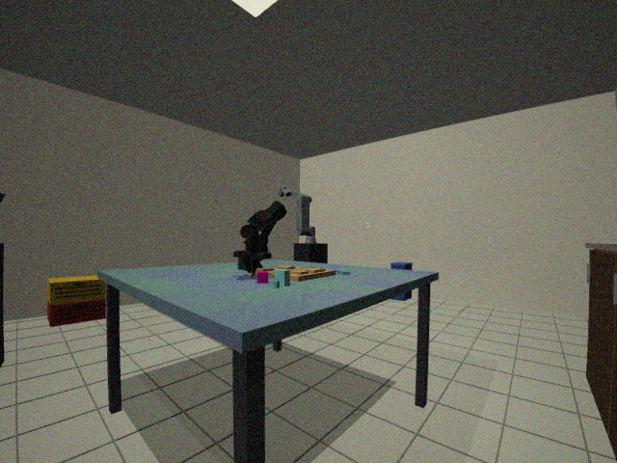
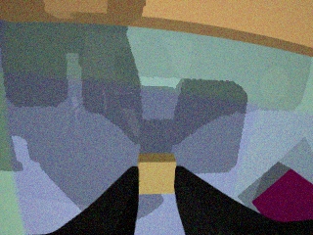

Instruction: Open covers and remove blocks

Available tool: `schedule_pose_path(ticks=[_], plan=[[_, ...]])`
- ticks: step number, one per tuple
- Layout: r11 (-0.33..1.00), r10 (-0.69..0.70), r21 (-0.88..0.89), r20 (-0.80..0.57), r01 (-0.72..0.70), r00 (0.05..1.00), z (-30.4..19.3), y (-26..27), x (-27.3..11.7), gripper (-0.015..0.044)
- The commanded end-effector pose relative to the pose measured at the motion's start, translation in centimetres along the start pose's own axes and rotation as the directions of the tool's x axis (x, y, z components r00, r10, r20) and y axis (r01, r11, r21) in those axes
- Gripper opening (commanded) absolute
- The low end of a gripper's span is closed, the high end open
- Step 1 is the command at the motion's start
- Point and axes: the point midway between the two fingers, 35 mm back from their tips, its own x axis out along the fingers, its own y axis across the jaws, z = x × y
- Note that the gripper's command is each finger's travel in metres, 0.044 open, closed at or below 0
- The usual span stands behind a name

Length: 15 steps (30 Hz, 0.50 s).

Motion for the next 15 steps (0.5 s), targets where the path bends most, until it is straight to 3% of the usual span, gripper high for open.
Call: schedule_pose_path(ticks=[1, 9, 15], plan=[[1.000, 0.000, 0.006, 0.006, 0.000, 1.000, 0.18, 0.16, 0.83, 0.0080], [1.000, 0.000, 0.005, 0.007, 0.000, 1.000, 0.29, 0.27, 1.69, 0.0080], [1.000, 0.001, 0.000, 0.003, -0.001, 1.000, 0.19, 0.16, 1.34, 0.0238]])
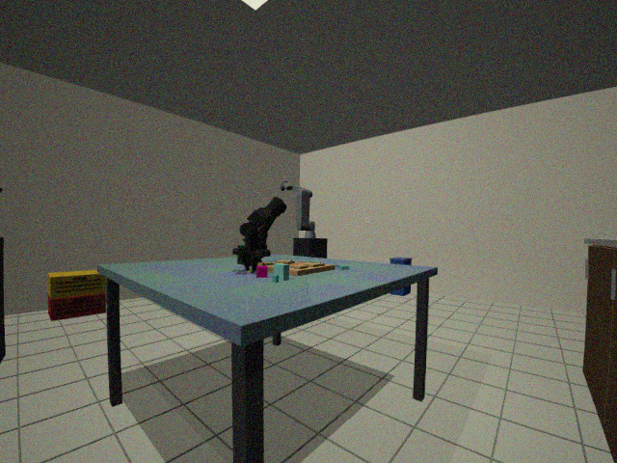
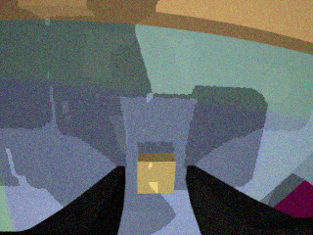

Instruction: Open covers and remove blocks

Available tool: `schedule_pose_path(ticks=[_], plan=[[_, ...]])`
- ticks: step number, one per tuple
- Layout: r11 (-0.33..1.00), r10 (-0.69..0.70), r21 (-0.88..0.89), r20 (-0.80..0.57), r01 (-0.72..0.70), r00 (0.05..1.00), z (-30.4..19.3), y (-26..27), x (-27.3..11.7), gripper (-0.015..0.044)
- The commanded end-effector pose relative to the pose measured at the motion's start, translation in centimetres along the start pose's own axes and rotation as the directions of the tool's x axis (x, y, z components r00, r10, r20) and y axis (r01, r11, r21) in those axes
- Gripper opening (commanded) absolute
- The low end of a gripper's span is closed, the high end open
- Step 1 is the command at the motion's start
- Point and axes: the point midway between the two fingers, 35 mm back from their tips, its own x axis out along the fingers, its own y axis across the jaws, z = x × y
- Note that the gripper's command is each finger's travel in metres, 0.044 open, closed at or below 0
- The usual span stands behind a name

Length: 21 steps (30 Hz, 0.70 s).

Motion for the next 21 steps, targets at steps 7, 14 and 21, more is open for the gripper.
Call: schedule_pose_path(ticks=[7, 14, 21], plan=[[1.000, -0.001, -0.001, -0.001, 0.001, 1.000, 0.0, 0.0, -0.1, 0.0421], [1.000, -0.001, 0.001, -0.001, 0.001, 1.000, -0.1, -0.1, -2.1, 0.0440], [1.000, -0.001, 0.003, -0.001, 0.001, 1.000, -0.2, -0.1, -4.3, 0.0440]])
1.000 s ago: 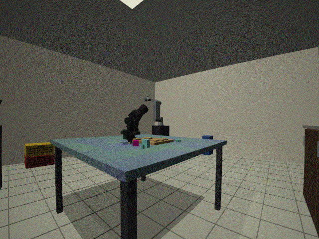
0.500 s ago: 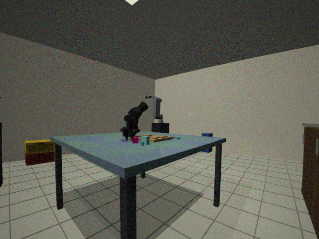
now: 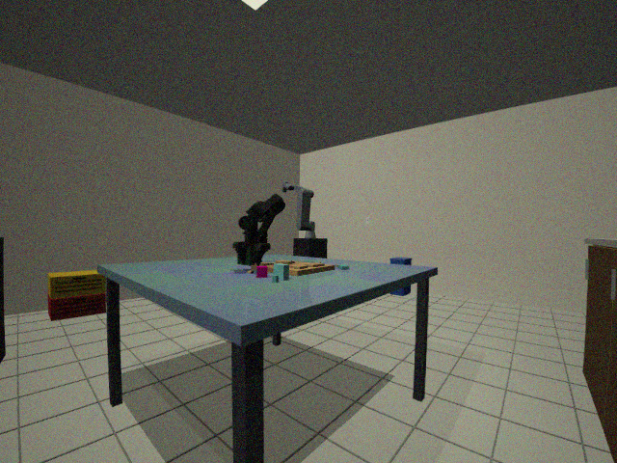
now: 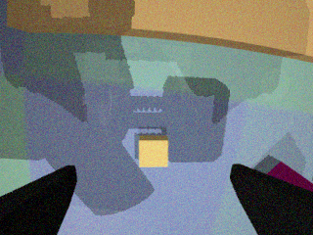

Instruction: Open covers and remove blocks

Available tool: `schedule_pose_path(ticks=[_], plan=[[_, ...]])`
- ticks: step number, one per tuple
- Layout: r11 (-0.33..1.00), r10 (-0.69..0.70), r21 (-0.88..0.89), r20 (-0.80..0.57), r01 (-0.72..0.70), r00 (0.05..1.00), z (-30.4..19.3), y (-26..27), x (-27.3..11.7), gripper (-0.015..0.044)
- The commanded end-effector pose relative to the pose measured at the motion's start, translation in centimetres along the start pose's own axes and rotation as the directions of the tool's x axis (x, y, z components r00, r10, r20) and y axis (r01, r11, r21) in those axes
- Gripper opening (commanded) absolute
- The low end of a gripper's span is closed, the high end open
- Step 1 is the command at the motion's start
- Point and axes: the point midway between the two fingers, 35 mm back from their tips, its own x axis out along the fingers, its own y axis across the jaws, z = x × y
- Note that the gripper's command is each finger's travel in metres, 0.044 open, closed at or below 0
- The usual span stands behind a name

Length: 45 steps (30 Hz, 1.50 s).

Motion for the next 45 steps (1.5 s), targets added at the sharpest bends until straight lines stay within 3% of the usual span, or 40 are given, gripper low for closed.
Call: schedule_pose_path(ticks=[1, 13, 15, 18, 23, 30, 34, 40, 45], plan=[[1.000, -0.004, -0.007, -0.009, 0.004, 1.000, -0.1, -0.1, -1.7, 0.0440], [1.000, -0.004, -0.004, -0.007, 0.004, 1.000, 0.1, 0.1, -4.7, 0.0440], [0.999, -0.004, 0.051, -0.008, 0.005, 1.000, 0.4, -0.1, -4.8, 0.0387], [0.958, -0.004, 0.285, -0.011, 0.007, 1.000, 1.6, -1.2, -4.9, 0.0309], [0.757, -0.005, 0.653, -0.014, 0.013, 1.000, 3.8, -3.0, -5.0, 0.0177], [0.652, 0.001, 0.758, -0.011, 0.008, 1.000, 10.3, -6.9, -4.8, 0.0000], [0.602, -0.001, 0.799, -0.008, 0.007, 1.000, 11.9, -7.6, -4.7, 0.0000], [0.119, -0.003, 0.993, -0.005, 0.005, 1.000, 12.9, -8.0, -4.7, 0.0000], [-0.339, -0.004, 0.941, -0.002, 0.001, 1.000, 13.9, -8.3, -4.7, 0.0000]])
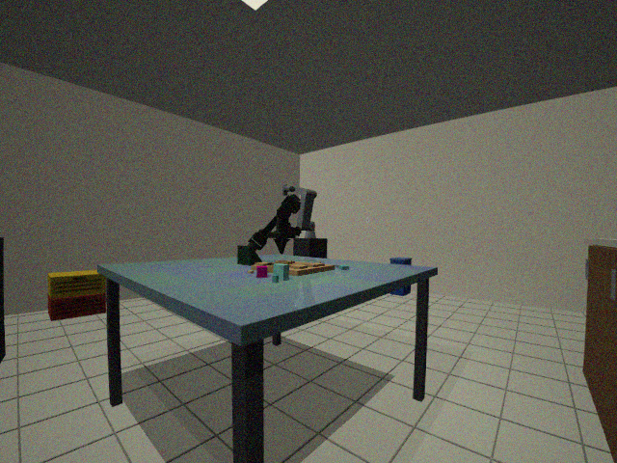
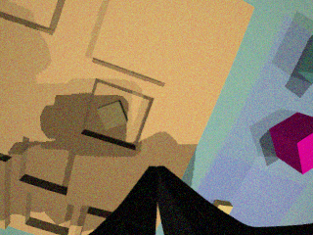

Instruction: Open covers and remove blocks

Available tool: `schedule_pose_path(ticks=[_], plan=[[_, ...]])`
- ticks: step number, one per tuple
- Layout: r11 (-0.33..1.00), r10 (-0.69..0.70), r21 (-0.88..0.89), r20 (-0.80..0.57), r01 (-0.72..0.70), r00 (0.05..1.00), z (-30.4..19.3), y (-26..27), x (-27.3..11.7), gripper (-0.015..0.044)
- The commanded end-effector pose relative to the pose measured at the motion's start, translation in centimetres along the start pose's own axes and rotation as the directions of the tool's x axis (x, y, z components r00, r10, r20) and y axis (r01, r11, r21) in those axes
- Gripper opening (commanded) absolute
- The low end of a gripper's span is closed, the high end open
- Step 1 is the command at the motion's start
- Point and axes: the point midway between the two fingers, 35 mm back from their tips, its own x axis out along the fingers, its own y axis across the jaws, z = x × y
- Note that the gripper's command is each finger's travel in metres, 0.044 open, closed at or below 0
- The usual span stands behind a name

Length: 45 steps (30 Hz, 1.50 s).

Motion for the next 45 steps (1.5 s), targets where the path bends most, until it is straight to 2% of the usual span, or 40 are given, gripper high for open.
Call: schedule_pose_path(ticks=[1, 4, 8, 10, 29, 41, 45], plan=[[0.756, 0.013, 0.654, 0.007, -0.014, 1.000, 1.1, 2.0, 0.0, 0.0000], [0.572, 0.015, 0.820, 0.008, -0.015, 1.000, 1.4, 2.6, 0.0, 0.0000], [0.392, 0.016, 0.920, 0.009, -0.014, 1.000, 1.6, 2.9, 0.1, 0.0000], [0.344, 0.016, 0.939, 0.009, -0.014, 1.000, 1.6, 3.0, 0.1, 0.0000], [0.344, 0.016, 0.939, 0.009, -0.014, 1.000, 1.5, 3.2, 0.1, 0.0000], [0.344, 0.017, 0.939, 0.010, -0.015, 1.000, 1.6, 3.2, 4.8, 0.0000], [0.344, 0.018, 0.939, 0.010, -0.015, 1.000, 1.6, 3.3, 5.1, 0.0000]])
